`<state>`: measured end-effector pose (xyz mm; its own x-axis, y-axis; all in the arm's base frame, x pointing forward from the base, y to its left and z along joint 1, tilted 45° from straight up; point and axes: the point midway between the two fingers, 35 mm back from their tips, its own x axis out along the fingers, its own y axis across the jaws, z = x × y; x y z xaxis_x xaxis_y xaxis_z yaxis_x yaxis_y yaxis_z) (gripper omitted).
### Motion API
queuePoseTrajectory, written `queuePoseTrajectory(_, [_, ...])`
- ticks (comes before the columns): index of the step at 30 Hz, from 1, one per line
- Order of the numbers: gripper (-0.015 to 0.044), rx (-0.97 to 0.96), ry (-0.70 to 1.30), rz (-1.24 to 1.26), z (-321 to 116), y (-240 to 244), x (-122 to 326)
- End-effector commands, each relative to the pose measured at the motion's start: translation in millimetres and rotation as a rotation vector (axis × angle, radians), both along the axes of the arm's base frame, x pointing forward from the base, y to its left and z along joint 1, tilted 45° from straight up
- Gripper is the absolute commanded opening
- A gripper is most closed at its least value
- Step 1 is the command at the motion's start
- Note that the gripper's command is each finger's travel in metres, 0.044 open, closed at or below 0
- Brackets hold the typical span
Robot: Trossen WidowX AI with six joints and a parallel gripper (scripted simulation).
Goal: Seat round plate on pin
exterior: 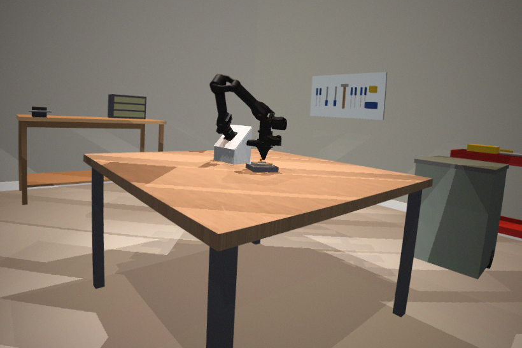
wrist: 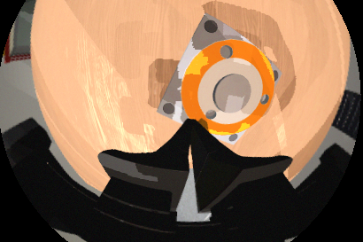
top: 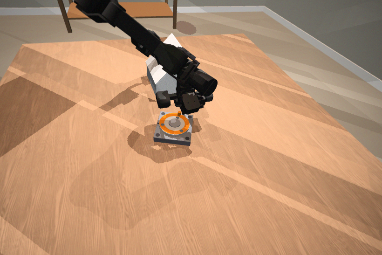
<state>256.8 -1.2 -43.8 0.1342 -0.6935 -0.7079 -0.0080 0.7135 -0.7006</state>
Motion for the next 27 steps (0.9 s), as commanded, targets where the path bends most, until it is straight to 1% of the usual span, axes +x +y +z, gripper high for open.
queuePoseTrajectory(1, [0.0000,-0.005,0.007,-0.002,3,-6,-6])
queuePoseTrajectory(27, [0.0000,-0.006,0.007,-0.002,21,-23,-17])
